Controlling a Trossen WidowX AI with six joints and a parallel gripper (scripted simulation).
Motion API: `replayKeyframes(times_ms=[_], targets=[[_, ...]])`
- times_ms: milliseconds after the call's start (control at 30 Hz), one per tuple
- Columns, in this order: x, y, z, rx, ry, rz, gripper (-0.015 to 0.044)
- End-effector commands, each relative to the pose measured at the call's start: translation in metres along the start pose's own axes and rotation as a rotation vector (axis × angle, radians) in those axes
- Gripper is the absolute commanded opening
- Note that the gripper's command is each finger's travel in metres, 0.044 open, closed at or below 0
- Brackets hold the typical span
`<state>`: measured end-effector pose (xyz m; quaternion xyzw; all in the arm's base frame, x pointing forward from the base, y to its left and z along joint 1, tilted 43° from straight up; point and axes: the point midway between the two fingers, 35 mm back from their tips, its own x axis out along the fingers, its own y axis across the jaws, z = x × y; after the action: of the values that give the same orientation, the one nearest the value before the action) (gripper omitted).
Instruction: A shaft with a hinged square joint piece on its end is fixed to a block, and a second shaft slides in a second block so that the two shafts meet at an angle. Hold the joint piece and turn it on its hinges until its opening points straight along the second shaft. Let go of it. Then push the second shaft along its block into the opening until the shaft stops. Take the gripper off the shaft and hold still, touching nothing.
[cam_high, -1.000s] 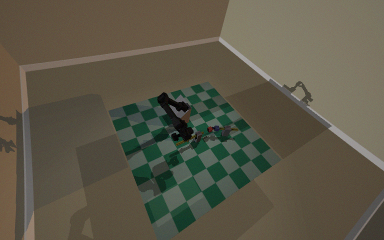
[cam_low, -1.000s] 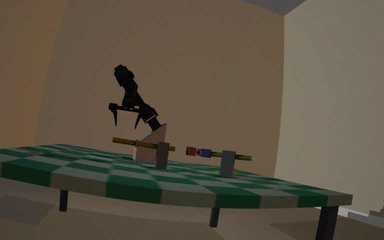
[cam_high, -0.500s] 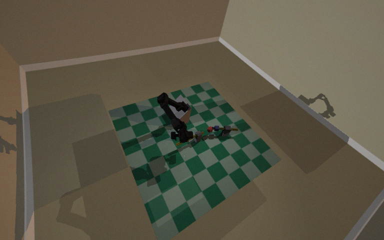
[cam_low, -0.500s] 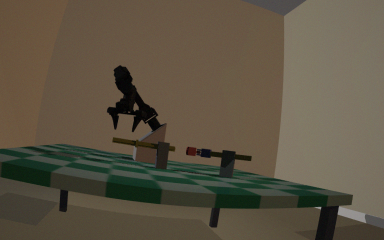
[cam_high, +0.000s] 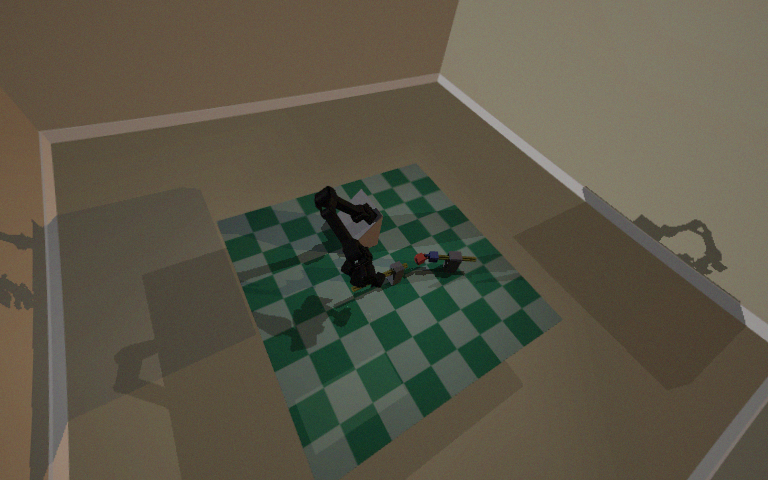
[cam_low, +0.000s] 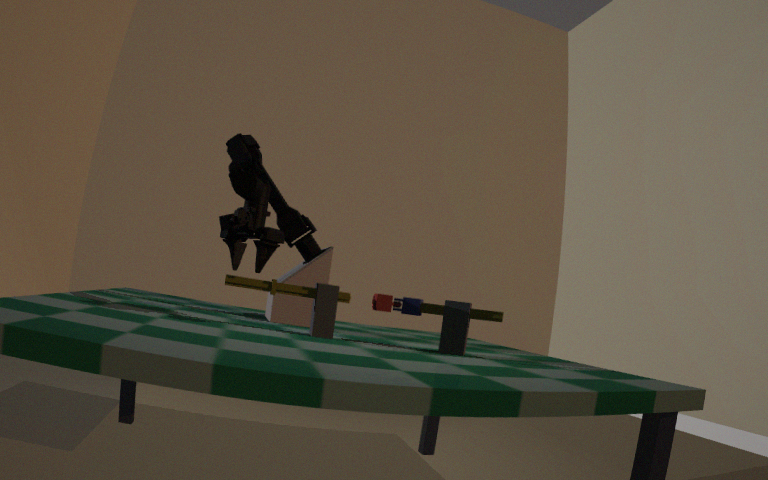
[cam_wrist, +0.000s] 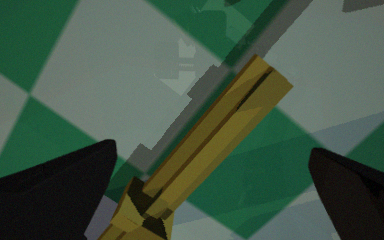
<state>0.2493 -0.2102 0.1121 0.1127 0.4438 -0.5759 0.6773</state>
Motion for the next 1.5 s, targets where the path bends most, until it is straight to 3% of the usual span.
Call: replayKeyframes(times_ms=[0, 533, 1333, 1467], targets=[[0.007, 0.001, -0.003, 0.106, 0.007, 0.001, 0.0440], [0.030, -0.003, -0.003, 0.628, -0.001, 0.008, 0.0440], [0.060, -0.003, -0.003, 0.633, -0.003, 0.007, 0.0440], [0.060, -0.003, -0.003, 0.633, -0.003, 0.007, 0.0335]])
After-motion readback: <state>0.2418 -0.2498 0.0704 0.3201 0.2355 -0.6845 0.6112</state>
